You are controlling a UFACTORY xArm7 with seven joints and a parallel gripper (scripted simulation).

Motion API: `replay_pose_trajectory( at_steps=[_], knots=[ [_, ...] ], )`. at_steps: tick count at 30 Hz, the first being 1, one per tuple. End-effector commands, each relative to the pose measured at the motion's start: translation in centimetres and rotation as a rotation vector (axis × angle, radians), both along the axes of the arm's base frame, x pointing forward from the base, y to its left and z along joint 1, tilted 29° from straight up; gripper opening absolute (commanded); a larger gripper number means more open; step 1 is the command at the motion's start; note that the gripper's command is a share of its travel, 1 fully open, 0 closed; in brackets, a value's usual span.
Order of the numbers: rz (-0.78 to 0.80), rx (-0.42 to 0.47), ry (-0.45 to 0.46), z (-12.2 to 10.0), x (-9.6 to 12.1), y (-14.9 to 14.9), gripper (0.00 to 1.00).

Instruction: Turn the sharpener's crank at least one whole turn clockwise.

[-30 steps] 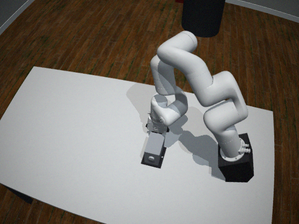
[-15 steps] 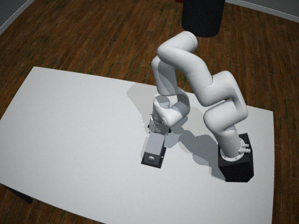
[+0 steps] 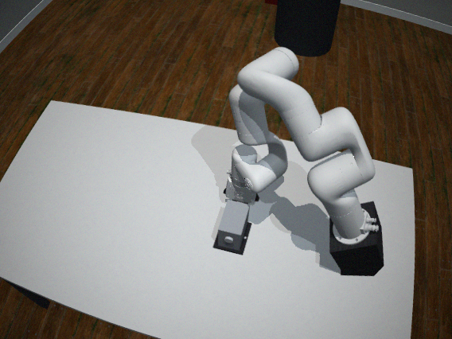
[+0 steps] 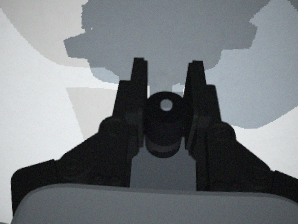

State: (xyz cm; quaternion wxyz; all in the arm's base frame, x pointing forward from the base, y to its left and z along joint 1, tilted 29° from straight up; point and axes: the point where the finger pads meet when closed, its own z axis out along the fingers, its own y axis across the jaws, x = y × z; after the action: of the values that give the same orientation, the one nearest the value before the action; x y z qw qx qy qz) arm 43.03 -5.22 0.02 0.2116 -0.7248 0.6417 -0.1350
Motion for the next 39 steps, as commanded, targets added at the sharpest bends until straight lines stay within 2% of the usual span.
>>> replay_pose_trajectory(
  at_steps=[1,7,16,29,39],
  knots=[
    [-0.001,-0.001,-0.001,-0.1,-0.2,-0.1,0.0],
    [-0.001,-0.001,-0.001,-0.4,-0.8,-0.1,0.0],
    [-0.001,-0.001,-0.001,-0.7,-3.2,-0.4,0.0],
    [-0.001,-0.001,-0.001,0.2,-5.7,-0.9,0.0],
    [-0.001,-0.001,-0.001,0.9,-6.5,-1.0,0.0]
  ],
)
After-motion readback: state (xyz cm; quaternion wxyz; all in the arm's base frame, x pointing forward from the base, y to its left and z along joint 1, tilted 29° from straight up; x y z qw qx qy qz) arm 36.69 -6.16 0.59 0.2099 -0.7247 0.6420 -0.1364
